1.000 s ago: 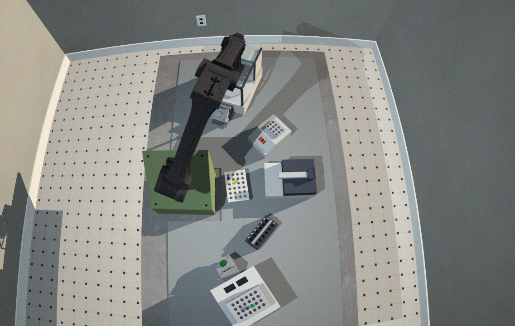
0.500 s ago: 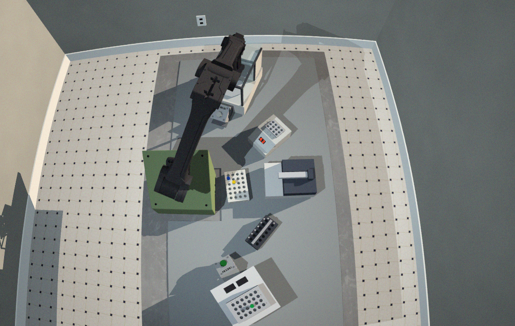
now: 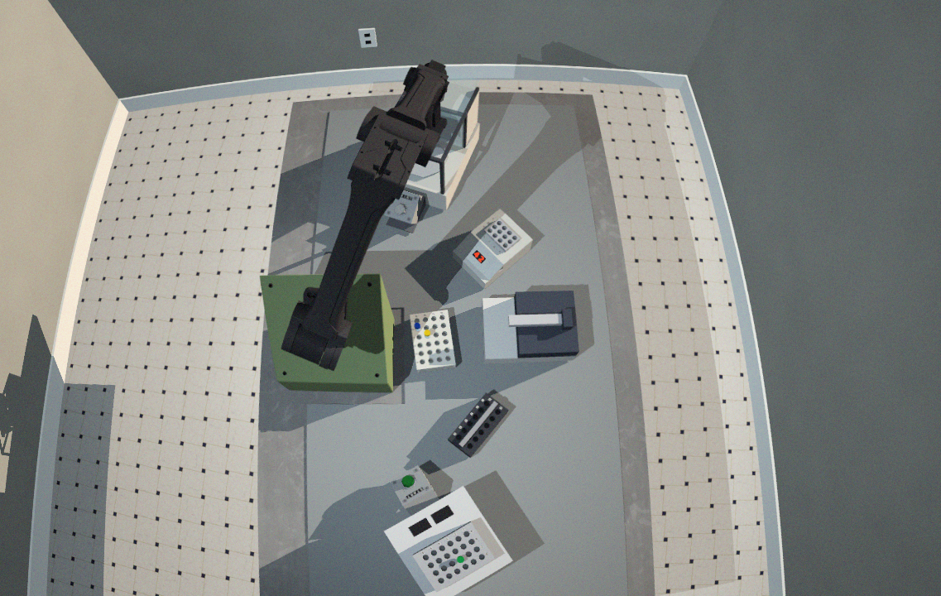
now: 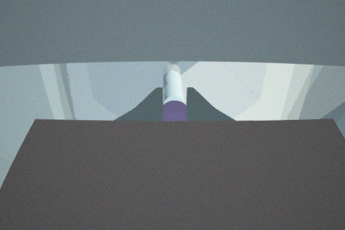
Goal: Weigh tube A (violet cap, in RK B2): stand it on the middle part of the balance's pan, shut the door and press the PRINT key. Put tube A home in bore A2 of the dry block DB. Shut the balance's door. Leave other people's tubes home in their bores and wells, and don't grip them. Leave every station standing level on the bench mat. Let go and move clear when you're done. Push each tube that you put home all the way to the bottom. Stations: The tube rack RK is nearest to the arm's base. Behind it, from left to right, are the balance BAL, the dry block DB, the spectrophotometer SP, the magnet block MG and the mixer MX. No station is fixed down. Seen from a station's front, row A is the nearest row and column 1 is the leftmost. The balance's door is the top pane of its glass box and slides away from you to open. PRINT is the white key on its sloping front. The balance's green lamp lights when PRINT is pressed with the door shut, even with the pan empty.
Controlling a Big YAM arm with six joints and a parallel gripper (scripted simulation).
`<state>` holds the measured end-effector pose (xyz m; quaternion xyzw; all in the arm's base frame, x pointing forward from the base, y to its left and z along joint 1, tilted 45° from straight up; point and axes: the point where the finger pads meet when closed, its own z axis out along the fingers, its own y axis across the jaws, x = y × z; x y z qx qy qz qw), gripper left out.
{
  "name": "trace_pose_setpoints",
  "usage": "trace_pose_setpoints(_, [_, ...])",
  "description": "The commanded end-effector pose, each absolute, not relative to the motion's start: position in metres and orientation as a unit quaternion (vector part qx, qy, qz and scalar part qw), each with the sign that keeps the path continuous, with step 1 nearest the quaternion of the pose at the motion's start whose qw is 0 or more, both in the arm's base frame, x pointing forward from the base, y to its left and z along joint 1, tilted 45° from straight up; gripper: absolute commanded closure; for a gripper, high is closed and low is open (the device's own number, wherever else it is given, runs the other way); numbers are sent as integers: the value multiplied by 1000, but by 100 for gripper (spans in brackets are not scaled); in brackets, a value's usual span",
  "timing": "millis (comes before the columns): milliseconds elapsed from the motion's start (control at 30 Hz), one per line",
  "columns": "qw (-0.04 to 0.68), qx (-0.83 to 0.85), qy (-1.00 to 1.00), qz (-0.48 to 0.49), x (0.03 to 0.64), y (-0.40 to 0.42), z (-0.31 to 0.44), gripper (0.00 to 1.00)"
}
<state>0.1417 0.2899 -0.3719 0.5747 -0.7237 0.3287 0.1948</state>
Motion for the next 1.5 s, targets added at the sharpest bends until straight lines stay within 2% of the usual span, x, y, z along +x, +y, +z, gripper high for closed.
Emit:
trace_pose_setpoints(0, [182, 578, -728, 321, 147, 306, -372, 91])
trace_pose_setpoints(1467, [196, 577, -723, 326, 145, 287, -379, 91])
